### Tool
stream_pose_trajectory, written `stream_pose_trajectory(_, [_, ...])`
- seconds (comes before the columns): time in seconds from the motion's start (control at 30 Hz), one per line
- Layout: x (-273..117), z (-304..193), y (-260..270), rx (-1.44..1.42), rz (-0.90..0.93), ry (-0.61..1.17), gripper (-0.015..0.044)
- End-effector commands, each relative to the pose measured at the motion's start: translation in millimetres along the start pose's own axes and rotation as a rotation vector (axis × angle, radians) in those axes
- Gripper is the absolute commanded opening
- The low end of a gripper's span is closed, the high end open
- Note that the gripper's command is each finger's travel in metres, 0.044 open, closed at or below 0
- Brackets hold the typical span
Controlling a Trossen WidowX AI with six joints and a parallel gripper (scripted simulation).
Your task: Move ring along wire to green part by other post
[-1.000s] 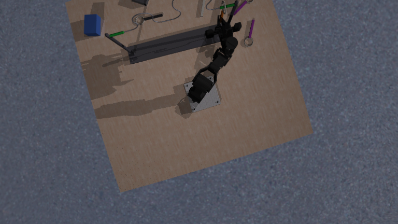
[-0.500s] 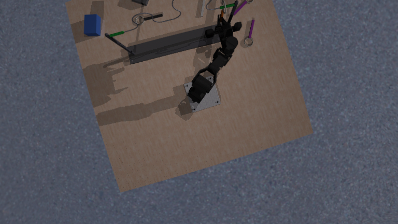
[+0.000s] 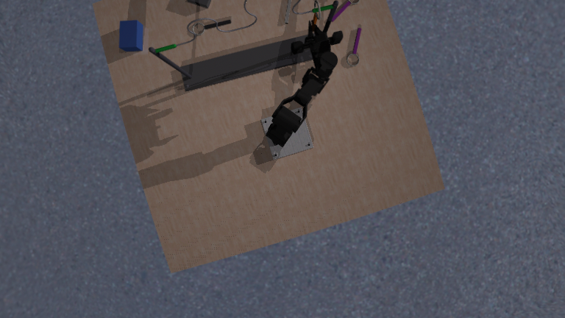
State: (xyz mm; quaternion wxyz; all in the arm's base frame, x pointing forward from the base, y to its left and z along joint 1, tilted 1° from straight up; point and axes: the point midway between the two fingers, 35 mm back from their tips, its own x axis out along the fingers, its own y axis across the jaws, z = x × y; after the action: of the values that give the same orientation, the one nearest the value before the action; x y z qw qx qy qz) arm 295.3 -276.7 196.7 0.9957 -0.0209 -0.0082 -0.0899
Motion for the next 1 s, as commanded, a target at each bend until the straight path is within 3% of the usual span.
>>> stream_pose_trajectory(0.0, [0,1,3,0.007,-0.002,0.000,-0.0150])
stream_pose_trajectory(0.97, [1,1,37,0.048,0.001,0.000,-0.0150])
